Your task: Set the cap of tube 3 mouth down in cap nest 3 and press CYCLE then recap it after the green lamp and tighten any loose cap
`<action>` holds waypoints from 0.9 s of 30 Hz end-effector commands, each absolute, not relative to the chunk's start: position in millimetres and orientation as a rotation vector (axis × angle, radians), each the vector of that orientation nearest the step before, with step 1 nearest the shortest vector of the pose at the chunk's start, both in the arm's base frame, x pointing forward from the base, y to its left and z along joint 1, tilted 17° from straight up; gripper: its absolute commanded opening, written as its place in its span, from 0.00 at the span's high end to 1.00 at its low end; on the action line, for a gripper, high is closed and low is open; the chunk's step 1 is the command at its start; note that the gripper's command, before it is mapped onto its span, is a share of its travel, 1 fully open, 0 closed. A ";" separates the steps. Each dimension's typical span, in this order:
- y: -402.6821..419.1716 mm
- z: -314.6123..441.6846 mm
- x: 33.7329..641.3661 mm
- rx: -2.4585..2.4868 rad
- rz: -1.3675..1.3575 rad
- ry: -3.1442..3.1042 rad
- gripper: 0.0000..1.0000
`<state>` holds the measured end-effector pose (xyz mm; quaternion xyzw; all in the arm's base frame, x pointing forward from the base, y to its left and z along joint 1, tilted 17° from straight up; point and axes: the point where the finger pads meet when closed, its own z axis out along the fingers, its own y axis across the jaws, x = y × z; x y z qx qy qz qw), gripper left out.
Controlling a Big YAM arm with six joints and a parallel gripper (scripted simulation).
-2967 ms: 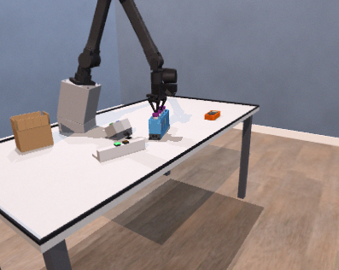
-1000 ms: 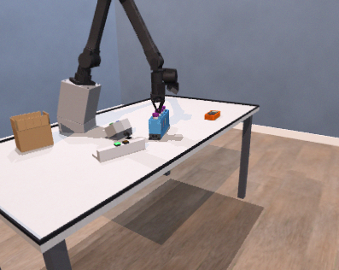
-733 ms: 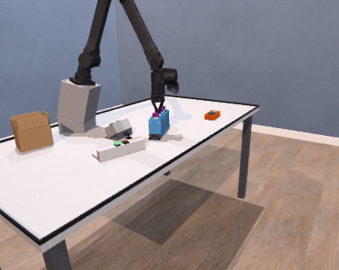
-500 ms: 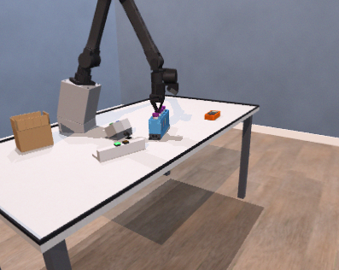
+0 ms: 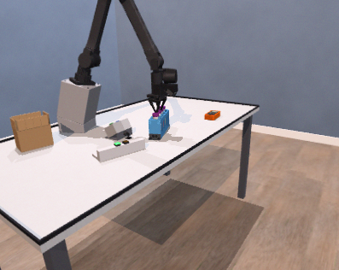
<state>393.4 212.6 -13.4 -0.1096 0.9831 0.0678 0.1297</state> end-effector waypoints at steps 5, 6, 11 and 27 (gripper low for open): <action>218.0 -7.3 401.0 -0.141 0.231 2.858 1.00; 218.0 -7.3 401.0 -0.141 0.231 2.858 0.51; 218.0 -7.3 401.0 -0.141 0.231 2.858 0.51; 223.3 -6.7 401.0 -0.565 0.175 2.789 0.51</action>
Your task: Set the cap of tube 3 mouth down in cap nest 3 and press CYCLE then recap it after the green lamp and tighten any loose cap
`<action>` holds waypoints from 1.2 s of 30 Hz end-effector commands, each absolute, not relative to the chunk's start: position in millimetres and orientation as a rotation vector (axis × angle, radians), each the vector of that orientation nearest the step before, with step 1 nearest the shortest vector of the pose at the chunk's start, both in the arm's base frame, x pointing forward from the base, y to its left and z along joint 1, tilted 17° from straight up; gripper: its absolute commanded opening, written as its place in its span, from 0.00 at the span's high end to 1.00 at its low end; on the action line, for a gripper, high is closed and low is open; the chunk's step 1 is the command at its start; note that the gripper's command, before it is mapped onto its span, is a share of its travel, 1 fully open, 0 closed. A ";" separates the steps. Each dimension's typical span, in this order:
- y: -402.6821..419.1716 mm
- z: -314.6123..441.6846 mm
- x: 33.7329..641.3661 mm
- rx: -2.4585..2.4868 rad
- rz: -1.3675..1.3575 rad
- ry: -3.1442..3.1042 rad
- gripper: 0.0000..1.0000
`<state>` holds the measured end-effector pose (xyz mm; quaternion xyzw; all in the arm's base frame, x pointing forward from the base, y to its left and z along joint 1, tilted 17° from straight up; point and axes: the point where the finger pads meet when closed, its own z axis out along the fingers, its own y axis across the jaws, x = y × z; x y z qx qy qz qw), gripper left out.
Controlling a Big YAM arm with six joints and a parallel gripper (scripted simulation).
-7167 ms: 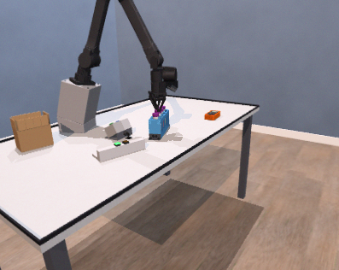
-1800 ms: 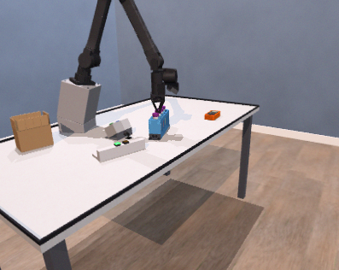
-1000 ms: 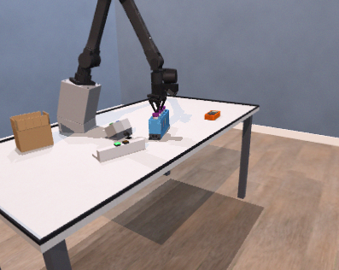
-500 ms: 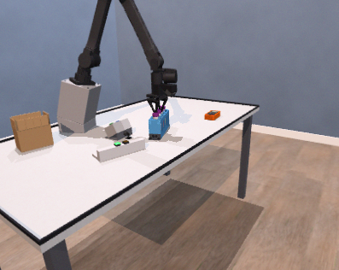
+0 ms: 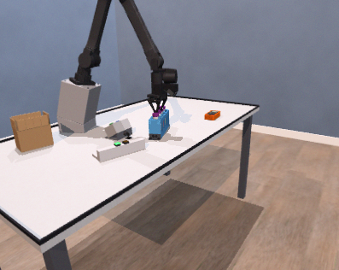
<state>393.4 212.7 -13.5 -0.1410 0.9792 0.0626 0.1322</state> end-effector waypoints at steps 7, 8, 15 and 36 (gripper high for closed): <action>222.9 -6.7 401.2 -0.943 0.116 2.673 0.51; 223.0 -6.7 401.1 -0.996 0.107 2.652 0.51; 223.1 -6.5 400.6 -1.235 0.067 2.545 0.51; 223.3 -6.7 400.3 -1.166 0.079 2.579 1.00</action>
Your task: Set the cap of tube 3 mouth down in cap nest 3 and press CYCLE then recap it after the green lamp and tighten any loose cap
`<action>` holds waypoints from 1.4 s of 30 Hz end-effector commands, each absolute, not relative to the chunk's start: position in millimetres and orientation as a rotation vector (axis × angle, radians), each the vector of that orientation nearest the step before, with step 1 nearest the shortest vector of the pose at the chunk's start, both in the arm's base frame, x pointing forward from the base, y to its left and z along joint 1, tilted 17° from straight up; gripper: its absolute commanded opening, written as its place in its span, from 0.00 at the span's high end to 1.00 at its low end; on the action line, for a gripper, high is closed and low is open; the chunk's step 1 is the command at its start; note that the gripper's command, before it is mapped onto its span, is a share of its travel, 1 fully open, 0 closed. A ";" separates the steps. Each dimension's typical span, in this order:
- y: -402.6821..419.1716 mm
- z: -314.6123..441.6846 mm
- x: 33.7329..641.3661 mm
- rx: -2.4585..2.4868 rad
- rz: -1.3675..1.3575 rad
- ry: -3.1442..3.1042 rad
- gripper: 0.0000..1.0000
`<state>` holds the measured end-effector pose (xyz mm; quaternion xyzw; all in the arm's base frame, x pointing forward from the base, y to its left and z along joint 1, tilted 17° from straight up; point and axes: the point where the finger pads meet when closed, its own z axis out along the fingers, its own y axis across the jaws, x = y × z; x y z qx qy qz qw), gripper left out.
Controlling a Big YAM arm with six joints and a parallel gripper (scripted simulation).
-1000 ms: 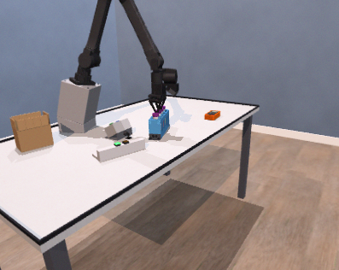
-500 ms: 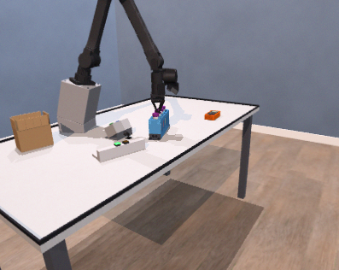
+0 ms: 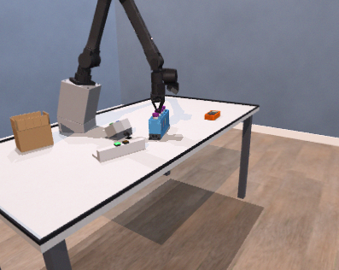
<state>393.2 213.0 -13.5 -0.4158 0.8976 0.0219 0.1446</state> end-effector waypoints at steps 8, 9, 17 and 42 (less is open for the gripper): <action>223.0 -9.8 400.8 -0.815 0.133 2.721 1.00; 223.0 -10.2 400.8 -0.769 0.140 2.735 1.00; 223.1 -12.2 401.1 -0.494 0.182 2.808 1.00; 218.3 -7.4 400.7 -0.141 0.231 2.858 0.51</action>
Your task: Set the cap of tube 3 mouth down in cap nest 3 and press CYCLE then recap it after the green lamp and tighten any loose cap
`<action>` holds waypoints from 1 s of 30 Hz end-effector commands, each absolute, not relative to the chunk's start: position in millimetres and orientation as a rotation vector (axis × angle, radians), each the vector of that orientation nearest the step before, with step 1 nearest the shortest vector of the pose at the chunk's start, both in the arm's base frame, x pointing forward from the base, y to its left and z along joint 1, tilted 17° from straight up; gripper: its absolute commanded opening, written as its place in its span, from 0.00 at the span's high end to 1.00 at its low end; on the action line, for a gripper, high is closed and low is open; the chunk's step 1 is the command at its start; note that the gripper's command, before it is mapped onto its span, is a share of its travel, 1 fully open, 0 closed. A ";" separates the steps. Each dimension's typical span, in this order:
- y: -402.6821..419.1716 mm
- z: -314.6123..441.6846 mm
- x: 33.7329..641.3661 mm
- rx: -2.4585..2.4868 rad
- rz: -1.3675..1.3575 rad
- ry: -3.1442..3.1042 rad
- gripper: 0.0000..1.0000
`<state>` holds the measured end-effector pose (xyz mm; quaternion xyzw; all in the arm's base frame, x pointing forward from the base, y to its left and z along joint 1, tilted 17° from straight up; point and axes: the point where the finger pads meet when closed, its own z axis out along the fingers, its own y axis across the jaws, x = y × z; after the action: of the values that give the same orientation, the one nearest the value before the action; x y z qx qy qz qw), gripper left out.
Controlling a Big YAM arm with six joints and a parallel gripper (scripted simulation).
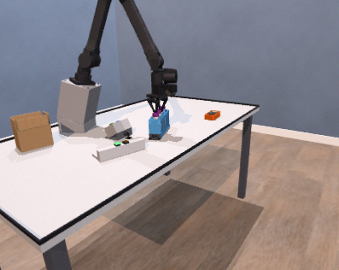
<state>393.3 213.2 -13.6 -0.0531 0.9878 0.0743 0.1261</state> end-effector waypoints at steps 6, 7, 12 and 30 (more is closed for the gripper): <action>223.2 -6.3 400.4 -0.340 0.208 2.833 0.51; 223.2 -6.3 400.4 -0.340 0.208 2.833 0.51; 223.3 -6.3 400.4 -0.619 0.167 2.775 0.51; 223.7 -6.4 399.6 -1.453 0.028 2.424 0.51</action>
<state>393.3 213.0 -13.7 -0.4259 0.8929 0.0197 0.1448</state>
